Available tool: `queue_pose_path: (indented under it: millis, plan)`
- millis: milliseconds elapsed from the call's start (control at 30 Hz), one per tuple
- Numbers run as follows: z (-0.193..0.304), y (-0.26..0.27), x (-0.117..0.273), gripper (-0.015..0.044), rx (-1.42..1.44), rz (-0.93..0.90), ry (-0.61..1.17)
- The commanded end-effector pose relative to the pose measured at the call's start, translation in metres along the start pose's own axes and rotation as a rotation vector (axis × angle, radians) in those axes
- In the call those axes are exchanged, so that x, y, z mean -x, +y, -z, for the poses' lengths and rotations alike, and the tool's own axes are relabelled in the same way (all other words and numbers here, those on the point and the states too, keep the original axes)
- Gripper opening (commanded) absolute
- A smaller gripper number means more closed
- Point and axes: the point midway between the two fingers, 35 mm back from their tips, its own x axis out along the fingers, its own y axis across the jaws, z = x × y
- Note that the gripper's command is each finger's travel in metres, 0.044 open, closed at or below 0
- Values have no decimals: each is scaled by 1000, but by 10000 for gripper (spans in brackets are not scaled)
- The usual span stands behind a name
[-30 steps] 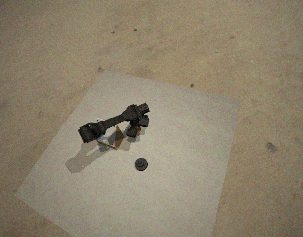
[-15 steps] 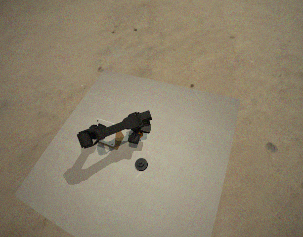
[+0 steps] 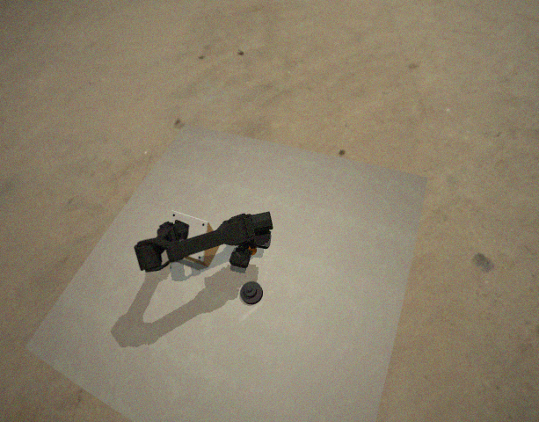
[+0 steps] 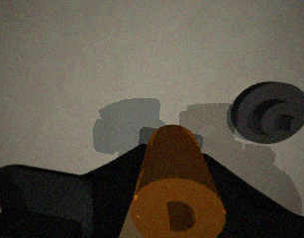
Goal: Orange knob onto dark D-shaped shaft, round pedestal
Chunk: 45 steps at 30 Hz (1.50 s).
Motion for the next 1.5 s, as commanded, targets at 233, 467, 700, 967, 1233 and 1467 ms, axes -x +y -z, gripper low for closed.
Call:
queue_pose_path:
  millis: [233, 467, 700, 967, 1233, 1467]
  plan:
    - [-11, -30, -5, 0, -2, 3, -11]
    - [-16, -50, -10, 0, -1, 9, -11]
    - [-19, -71, -15, 0, -2, 18, -11]
    - [-20, -96, -21, 0, -2, 31, -8]
    - [-20, -121, -26, 0, -4, 48, -2]
    - [-19, -126, -33, 0, -4, 51, 0]
